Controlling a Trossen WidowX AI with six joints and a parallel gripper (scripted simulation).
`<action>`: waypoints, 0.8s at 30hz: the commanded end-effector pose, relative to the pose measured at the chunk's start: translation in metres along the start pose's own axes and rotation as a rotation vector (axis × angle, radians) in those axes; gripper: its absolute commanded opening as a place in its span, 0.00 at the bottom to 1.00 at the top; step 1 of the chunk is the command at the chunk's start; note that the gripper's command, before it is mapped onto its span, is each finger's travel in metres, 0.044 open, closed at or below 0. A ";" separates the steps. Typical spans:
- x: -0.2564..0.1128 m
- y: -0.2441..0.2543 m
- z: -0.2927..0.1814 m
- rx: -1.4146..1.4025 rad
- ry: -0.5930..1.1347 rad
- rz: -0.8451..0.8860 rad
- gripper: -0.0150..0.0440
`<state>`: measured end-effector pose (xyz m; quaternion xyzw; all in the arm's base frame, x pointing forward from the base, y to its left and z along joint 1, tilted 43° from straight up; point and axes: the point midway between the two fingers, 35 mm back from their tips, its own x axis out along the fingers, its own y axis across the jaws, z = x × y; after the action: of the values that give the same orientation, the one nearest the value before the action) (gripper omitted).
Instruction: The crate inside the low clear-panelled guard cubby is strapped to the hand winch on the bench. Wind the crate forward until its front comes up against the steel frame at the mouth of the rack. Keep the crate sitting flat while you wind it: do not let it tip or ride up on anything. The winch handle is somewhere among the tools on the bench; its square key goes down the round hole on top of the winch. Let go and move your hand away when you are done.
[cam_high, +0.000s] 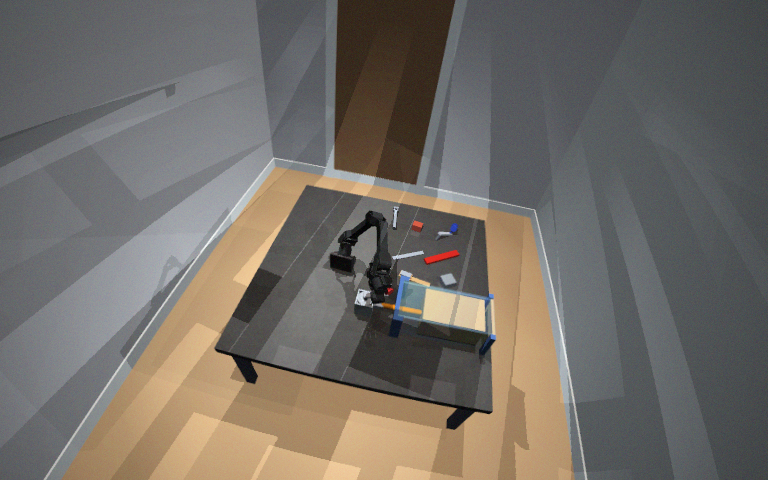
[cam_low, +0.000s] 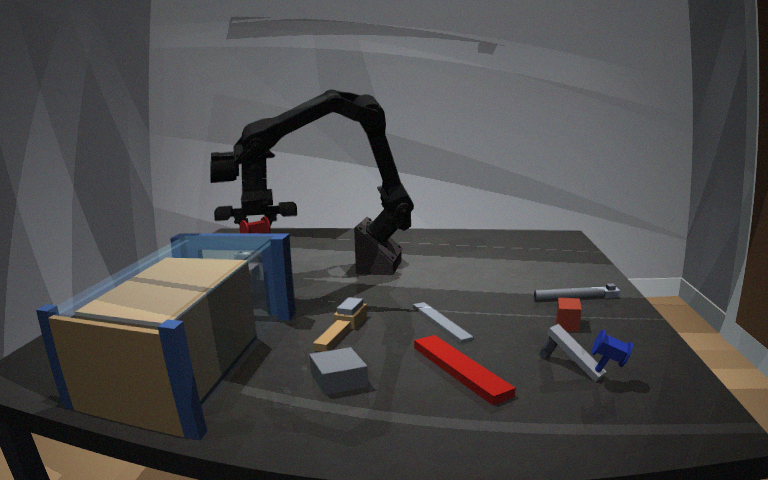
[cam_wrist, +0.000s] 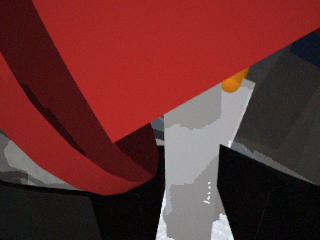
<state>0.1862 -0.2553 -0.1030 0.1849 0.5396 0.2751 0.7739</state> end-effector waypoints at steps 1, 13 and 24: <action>0.001 -0.002 -0.001 0.047 0.000 -0.002 0.25; 0.001 -0.008 -0.001 0.173 0.001 -0.014 0.25; 0.000 -0.012 -0.002 0.261 0.002 -0.023 0.25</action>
<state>0.1876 -0.2642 -0.1090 0.2687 0.5711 0.2005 0.7493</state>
